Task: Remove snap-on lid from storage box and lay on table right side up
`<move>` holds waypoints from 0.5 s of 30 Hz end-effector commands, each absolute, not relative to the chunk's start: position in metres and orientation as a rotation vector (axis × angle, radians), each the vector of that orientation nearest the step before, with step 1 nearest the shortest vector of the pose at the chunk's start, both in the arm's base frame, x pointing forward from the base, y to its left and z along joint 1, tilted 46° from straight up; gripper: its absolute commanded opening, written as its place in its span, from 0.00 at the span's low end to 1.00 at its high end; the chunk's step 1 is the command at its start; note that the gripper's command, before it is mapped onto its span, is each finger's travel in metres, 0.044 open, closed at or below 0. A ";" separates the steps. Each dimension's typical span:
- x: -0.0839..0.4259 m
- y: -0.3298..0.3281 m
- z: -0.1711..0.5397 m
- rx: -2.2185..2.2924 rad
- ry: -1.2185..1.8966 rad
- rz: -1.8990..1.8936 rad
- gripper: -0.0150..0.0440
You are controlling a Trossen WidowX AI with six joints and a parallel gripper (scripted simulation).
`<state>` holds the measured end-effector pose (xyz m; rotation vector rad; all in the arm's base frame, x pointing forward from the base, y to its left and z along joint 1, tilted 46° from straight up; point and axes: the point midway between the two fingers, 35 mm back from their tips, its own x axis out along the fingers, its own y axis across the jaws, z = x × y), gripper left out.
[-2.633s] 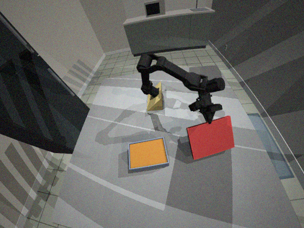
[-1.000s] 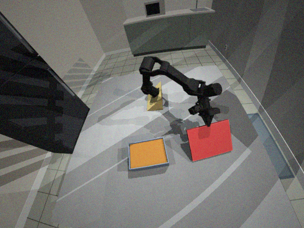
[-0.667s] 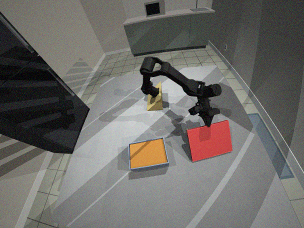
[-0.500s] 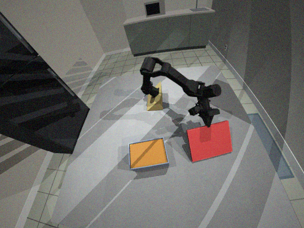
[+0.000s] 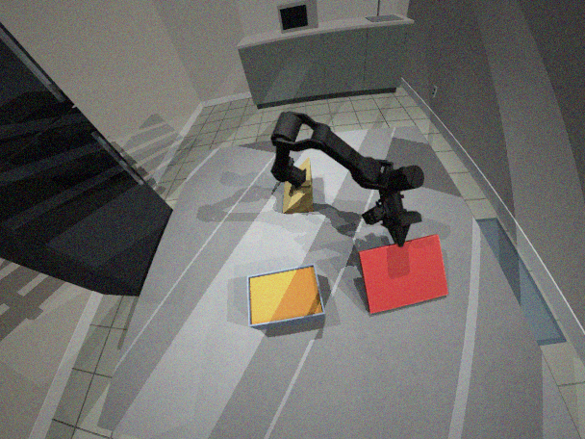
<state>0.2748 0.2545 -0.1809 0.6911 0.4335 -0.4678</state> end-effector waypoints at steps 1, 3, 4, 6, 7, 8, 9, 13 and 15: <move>0.276 0.239 -0.189 0.670 0.440 -0.497 0.25; 0.276 0.238 -0.190 0.670 0.440 -0.497 0.25; 0.276 0.237 -0.191 0.670 0.440 -0.497 0.25; 0.276 0.236 -0.192 0.670 0.440 -0.497 0.25; 0.277 0.236 -0.193 0.670 0.440 -0.497 0.25; 0.277 0.235 -0.193 0.670 0.440 -0.497 0.25; 0.277 0.234 -0.194 0.670 0.440 -0.497 0.25; 0.277 0.232 -0.196 0.670 0.439 -0.497 0.25; 0.277 0.231 -0.197 0.670 0.439 -0.497 0.25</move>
